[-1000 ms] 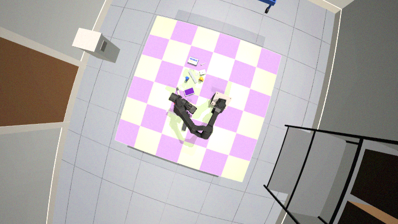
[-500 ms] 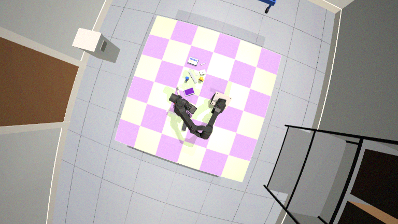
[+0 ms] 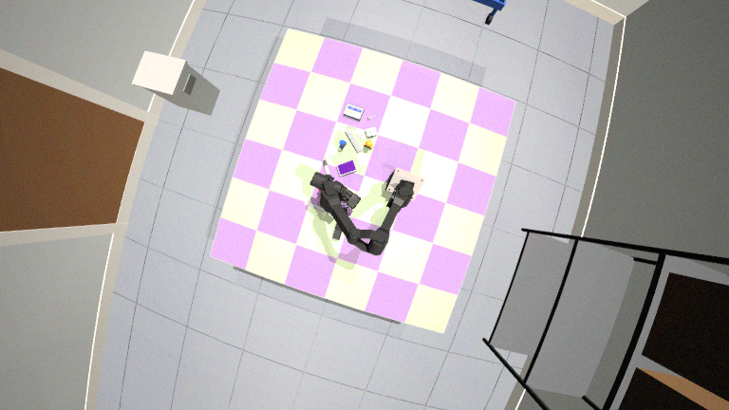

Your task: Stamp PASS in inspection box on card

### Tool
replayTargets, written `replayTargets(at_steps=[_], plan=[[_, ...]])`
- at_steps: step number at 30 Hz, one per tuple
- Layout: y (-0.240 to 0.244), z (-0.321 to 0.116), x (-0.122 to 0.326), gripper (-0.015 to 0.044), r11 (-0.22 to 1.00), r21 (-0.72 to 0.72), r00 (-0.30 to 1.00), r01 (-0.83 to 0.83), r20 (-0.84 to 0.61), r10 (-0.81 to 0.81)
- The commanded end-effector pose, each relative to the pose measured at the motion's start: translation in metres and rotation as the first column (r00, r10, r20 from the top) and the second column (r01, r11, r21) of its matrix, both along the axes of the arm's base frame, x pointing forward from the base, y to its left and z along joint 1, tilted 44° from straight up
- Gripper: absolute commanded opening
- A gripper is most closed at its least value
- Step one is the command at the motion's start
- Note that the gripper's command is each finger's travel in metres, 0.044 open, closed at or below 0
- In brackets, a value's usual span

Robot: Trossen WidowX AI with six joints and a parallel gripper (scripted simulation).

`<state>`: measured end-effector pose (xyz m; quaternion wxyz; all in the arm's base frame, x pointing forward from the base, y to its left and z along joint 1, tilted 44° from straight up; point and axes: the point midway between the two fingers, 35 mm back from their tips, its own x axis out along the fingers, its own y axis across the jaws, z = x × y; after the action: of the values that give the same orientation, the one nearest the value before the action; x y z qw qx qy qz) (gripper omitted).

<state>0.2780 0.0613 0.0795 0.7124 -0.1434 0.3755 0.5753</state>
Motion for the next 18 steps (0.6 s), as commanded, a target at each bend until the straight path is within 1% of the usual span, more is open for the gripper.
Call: replayTargets(at_steps=[1,18], plan=[[0.0029,-0.0028,-0.0010,0.0000,1.000,0.007,1.000,0.002,-0.006,-0.002],[0.0110,-0.0104,-0.0005,0.0000,1.000,0.011,1.000,0.003,-0.005,-0.003]])
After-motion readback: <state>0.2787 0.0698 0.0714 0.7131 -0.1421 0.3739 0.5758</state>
